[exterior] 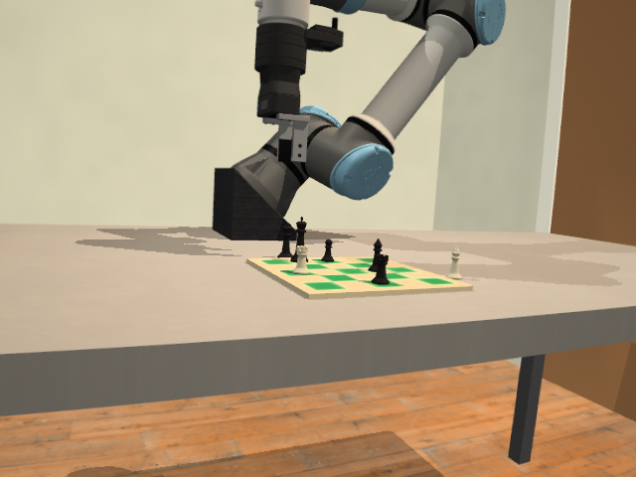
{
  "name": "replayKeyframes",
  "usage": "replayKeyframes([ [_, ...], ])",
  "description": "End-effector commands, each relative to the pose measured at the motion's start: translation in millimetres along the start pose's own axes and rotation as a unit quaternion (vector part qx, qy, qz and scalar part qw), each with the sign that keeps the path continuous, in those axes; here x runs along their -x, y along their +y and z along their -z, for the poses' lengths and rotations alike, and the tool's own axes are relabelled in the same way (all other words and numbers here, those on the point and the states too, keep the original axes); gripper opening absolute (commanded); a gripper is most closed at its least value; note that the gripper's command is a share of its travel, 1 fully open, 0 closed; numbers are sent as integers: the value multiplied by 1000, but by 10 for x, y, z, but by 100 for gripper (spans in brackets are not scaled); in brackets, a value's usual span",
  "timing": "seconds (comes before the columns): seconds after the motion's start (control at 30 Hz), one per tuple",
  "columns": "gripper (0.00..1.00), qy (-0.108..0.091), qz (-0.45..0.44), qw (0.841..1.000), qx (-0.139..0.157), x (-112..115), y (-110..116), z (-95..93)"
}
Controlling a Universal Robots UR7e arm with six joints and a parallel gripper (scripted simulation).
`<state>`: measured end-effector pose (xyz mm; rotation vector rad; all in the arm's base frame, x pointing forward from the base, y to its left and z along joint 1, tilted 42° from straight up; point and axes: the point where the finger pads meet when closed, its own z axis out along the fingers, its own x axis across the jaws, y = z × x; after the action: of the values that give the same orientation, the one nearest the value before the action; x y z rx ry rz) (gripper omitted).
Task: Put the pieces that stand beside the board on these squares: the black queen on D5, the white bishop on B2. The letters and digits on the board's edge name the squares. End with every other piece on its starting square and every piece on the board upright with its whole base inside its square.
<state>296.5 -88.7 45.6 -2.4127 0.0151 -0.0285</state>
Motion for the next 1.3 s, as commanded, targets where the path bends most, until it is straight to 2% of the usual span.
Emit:
replayKeyframes([
  [0.0,100,1,51,999,0,20,-13,-7],
  [0.2,100,1,130,992,0,55,-32,-24],
  [0.27,100,1,130,992,0,55,-32,-24],
  [0.4,100,1,193,981,0,81,-42,-38],
  [0.6,100,0,298,955,0,123,-52,-61],
  [0.77,100,0,393,920,0,156,-52,-83],
  [0.83,100,0,393,920,0,156,-52,-83],
  [1.03,100,0,509,861,0,189,-42,-112],
  [1.27,100,0,640,769,0,209,-19,-147],
])
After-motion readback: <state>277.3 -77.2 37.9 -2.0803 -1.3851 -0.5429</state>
